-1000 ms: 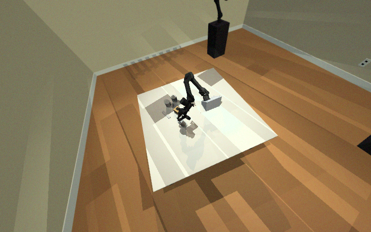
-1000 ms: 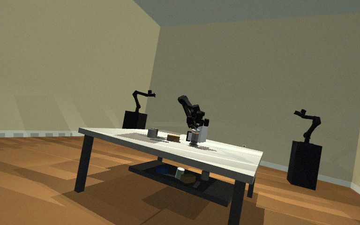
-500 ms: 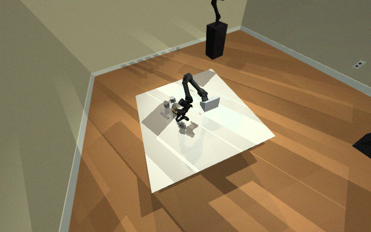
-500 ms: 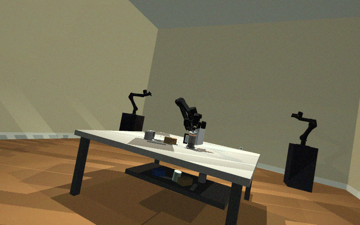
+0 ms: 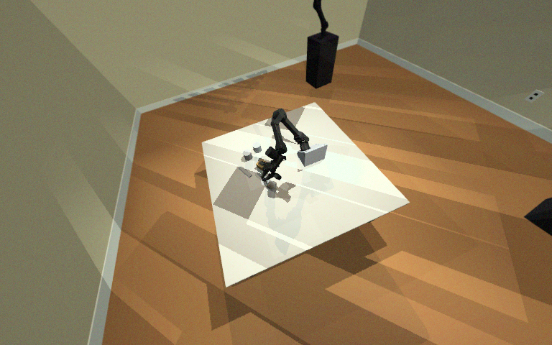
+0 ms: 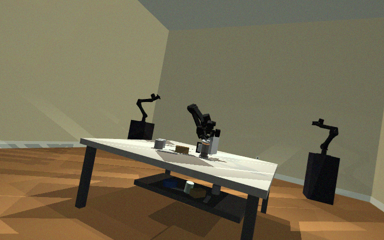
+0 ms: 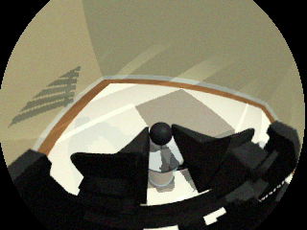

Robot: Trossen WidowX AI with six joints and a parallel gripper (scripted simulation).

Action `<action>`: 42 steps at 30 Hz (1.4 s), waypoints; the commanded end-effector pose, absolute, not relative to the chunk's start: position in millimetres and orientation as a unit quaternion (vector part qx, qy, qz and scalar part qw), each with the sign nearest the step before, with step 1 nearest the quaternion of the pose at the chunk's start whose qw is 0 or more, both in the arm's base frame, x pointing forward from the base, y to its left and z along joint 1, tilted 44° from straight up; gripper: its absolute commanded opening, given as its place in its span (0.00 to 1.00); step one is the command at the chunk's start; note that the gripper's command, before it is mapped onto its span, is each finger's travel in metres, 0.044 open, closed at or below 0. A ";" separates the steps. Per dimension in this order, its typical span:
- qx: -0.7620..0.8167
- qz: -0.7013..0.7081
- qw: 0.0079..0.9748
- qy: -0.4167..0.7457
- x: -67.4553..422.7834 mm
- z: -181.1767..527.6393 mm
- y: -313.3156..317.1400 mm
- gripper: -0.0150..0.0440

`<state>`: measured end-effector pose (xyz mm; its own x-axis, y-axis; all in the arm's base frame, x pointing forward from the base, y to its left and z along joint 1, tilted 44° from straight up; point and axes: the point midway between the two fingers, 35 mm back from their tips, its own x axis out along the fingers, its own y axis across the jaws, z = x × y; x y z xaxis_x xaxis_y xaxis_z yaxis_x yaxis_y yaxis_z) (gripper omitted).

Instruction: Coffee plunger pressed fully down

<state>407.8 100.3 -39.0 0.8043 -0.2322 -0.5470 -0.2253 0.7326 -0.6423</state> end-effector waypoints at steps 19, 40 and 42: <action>-0.370 -0.005 0.871 0.322 408.2 -44.9 95.2 0.44; -0.370 -0.005 0.871 0.322 410.0 -45.2 95.5 0.44; -0.370 -0.005 0.871 0.322 410.1 -45.2 95.5 0.44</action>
